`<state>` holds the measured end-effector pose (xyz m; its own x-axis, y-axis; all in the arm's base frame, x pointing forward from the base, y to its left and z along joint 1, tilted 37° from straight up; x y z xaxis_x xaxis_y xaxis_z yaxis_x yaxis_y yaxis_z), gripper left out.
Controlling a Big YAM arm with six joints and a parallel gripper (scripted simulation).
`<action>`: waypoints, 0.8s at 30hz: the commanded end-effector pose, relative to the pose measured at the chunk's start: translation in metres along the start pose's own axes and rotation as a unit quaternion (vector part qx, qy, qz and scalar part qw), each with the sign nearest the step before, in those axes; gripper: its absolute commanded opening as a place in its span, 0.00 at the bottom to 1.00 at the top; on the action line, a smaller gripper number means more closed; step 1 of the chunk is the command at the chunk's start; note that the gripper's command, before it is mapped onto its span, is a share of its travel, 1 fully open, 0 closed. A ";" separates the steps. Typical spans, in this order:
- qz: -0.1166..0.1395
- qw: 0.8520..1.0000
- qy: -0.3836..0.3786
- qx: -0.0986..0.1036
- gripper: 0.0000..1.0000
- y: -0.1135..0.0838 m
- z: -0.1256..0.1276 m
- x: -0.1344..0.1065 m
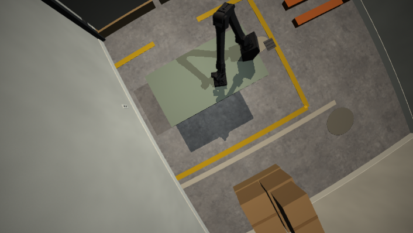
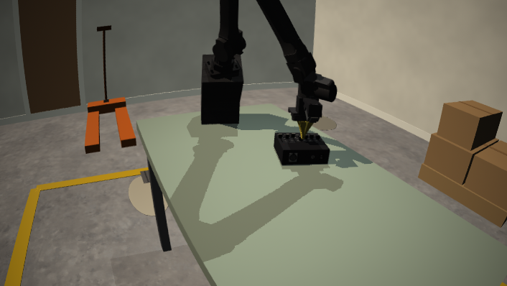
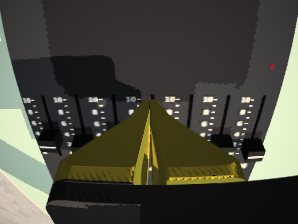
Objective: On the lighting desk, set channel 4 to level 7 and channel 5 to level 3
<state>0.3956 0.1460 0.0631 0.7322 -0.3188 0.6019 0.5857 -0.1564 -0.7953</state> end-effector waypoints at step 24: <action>-0.008 1.000 0.003 0.012 0.00 -0.030 0.011 0.011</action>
<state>0.3887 0.1436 0.0677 0.7427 -0.3120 0.5925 0.5711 -0.1669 -0.8038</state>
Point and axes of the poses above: the point where the finger pads meet when closed, its own y axis out along the fingers, its own z axis across the jaws, x = y × z, the point moved 2 cm from there along -y, back along the fingers, and after that the axes turned 3 degrees about y, right-handed, at the moved point
